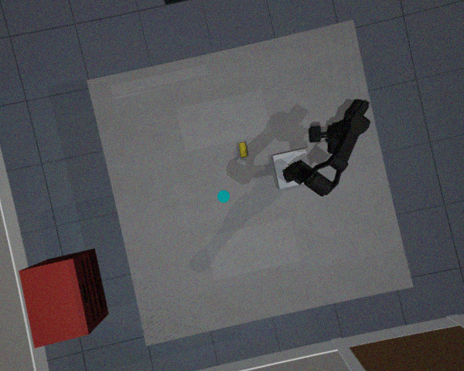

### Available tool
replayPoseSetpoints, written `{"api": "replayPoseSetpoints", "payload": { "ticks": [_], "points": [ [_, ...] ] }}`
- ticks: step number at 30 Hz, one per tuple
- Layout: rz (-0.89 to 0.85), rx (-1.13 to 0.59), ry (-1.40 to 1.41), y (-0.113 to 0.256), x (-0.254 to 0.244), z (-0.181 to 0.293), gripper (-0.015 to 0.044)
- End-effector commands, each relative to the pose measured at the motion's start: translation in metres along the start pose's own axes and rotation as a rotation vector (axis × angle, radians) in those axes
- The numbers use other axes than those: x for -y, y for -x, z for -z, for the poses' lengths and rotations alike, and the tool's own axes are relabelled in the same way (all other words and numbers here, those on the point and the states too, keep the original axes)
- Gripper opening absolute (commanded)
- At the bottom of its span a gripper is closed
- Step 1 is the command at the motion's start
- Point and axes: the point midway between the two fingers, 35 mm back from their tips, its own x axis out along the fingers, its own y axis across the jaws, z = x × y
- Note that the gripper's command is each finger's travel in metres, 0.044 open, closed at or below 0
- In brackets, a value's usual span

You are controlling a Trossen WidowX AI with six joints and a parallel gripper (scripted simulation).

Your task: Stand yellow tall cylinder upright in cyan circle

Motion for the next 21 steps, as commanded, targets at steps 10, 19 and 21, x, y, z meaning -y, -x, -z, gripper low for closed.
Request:
{"api": "replayPoseSetpoints", "payload": {
  "ticks": [10, 19, 21],
  "points": [
    [-0.01, -0.018, 0.632, 0.001, 0.036, 0.03, 0.0309],
    [-0.017, -0.021, 1.609, 0.008, 0.088, 0.056, 0.0309],
    [-0.019, -0.021, 1.83, 0.009, 0.101, 0.061, 0.0309]
  ]
}}
